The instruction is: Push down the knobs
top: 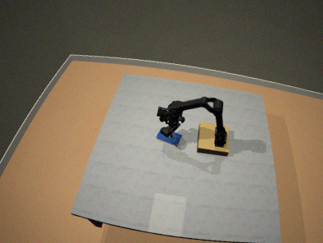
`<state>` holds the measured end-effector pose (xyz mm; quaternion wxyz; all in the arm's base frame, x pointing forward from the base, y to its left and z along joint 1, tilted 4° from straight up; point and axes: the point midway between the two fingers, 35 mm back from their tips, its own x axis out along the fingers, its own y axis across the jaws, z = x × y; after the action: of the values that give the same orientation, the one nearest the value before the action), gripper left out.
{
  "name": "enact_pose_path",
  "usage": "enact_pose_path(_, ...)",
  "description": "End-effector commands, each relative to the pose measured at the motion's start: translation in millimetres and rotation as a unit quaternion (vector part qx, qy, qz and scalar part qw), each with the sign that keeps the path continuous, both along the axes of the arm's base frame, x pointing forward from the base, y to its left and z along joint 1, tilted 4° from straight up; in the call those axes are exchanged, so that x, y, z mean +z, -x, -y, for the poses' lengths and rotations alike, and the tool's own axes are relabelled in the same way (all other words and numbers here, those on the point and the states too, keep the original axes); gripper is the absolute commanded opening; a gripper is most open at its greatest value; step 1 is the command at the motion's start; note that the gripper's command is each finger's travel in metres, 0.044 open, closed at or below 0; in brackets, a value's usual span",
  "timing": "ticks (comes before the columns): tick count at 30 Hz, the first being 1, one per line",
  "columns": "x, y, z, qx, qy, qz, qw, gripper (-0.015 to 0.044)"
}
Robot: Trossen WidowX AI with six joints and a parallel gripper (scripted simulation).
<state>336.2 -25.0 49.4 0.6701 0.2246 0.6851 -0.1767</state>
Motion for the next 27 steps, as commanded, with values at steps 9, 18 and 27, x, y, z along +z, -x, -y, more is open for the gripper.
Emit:
enact_pose_path(9, 17, -17, 15, 0.122, 0.017, 0.049, 0.991, 0.0000)
enact_pose_path(18, 20, -22, 17, 0.274, 0.021, 0.053, 0.960, 0.0000)
enact_pose_path(27, 22, -27, 20, 0.420, 0.023, 0.056, 0.906, 0.0000)
